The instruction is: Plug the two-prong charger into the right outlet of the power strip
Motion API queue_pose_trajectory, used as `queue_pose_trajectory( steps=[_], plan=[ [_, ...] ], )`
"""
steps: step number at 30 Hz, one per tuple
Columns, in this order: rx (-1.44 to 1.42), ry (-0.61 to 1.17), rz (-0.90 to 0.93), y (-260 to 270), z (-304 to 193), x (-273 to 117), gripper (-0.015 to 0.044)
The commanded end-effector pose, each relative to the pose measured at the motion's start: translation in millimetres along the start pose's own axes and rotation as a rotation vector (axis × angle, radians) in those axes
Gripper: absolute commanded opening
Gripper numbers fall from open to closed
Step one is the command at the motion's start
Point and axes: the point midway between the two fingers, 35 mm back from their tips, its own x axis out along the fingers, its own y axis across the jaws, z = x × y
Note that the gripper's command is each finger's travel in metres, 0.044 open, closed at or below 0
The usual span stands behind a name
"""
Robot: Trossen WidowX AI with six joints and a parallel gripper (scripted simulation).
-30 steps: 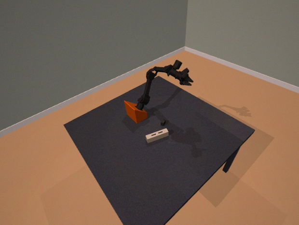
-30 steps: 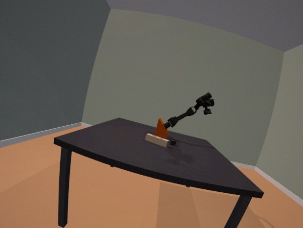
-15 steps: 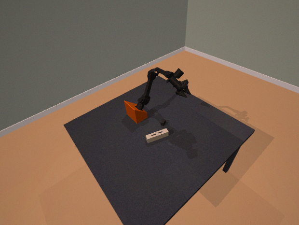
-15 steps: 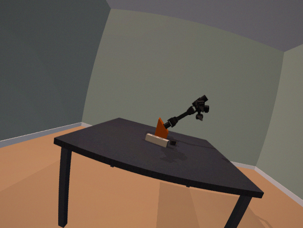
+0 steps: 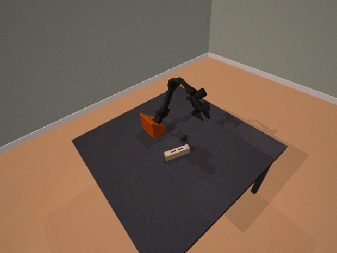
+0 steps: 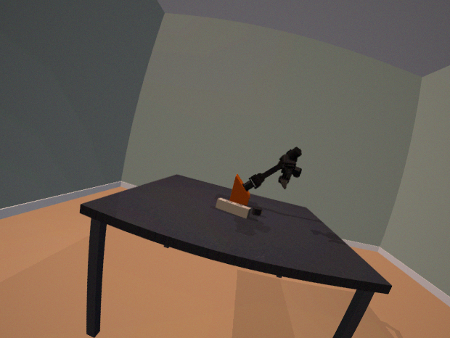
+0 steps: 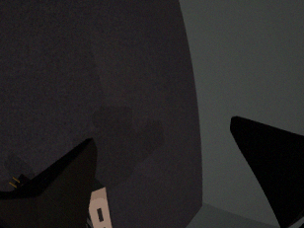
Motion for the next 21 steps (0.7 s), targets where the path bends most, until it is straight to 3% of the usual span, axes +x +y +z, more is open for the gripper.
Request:
queue_pose_trajectory(
  steps=[1, 21],
  plan=[
    [-0.05, 0.039, 0.077, 19.0, -19.5, 12.8, 0.044],
    [-0.276, 0.094, 0.425, 107.5, -83.4, 39.0, 0.044]
  ],
)
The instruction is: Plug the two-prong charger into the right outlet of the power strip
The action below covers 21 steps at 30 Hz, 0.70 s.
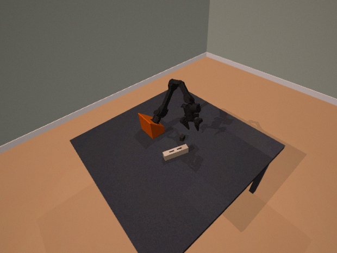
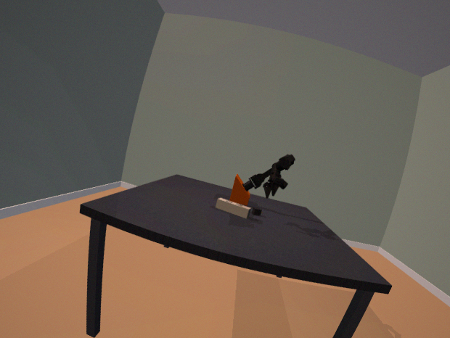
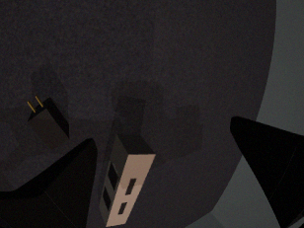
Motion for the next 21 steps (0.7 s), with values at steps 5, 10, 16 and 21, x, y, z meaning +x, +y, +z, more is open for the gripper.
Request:
queue_pose_trajectory(
  steps=[5, 10, 16, 21],
  plan=[
    [-0.1, -0.007, 0.159, 43.2, -12.9, 20.3, 0.044],
    [-0.159, -0.027, 0.248, 68.2, -17.8, 28.4, 0.044],
    [-0.23, -0.064, 0.351, 97.2, -22.0, 35.2, 0.044],
    [-0.247, -0.075, 0.375, 103.8, -22.7, 36.5, 0.044]
  ],
)
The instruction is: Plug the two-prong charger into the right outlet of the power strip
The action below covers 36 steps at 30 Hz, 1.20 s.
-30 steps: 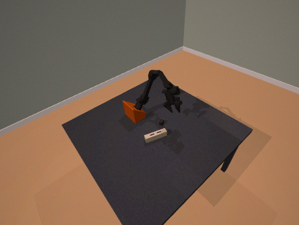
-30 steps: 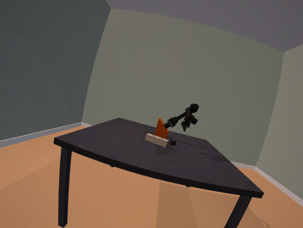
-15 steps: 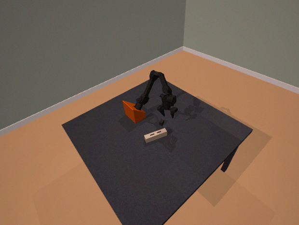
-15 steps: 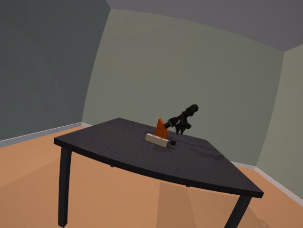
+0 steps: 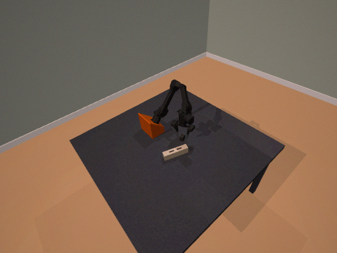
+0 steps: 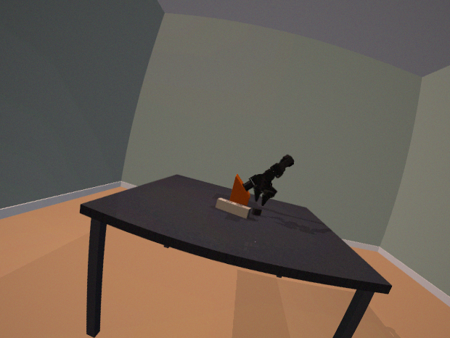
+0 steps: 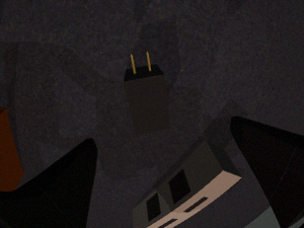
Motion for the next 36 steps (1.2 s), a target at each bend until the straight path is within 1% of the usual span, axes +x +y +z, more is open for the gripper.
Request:
queue_pose_trajectory(
  steps=[1, 19, 36],
  plan=[
    [-0.02, -0.008, 0.029, 7.4, 0.3, 4.0, 0.044],
    [-0.02, -0.008, 0.028, 6.4, 1.6, 22.8, 0.044],
    [-0.02, -0.008, 0.028, 6.5, 3.2, 50.6, 0.044]
  ],
)
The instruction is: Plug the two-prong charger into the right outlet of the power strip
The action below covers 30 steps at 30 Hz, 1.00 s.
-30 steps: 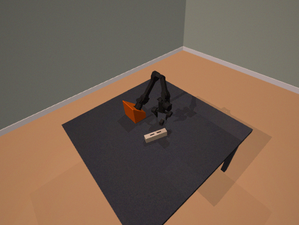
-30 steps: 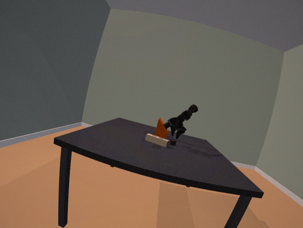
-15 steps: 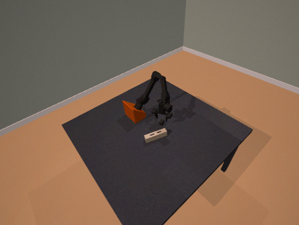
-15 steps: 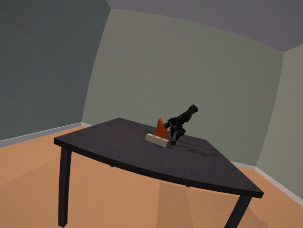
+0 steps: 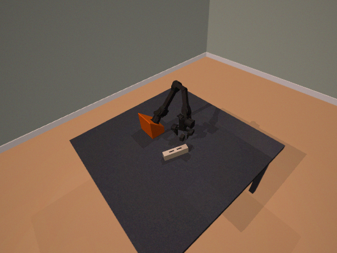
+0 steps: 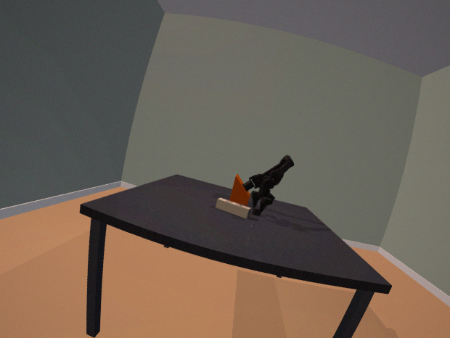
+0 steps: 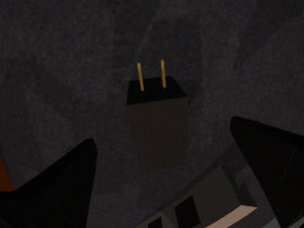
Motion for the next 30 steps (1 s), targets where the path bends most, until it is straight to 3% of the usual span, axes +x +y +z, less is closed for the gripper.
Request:
queue_pose_trajectory(
  steps=[1, 15, 27, 30],
  plan=[
    [0.006, 0.002, 0.007, 2.5, 0.0, 8.8, 0.044],
    [0.007, 0.0, 0.005, 3.6, 2.3, 25.3, 0.044],
    [0.001, -0.004, 0.001, 1.4, 2.8, 22.1, 0.0125],
    [0.001, -0.004, 0.001, 1.4, 2.8, 22.1, 0.0105]
  ],
)
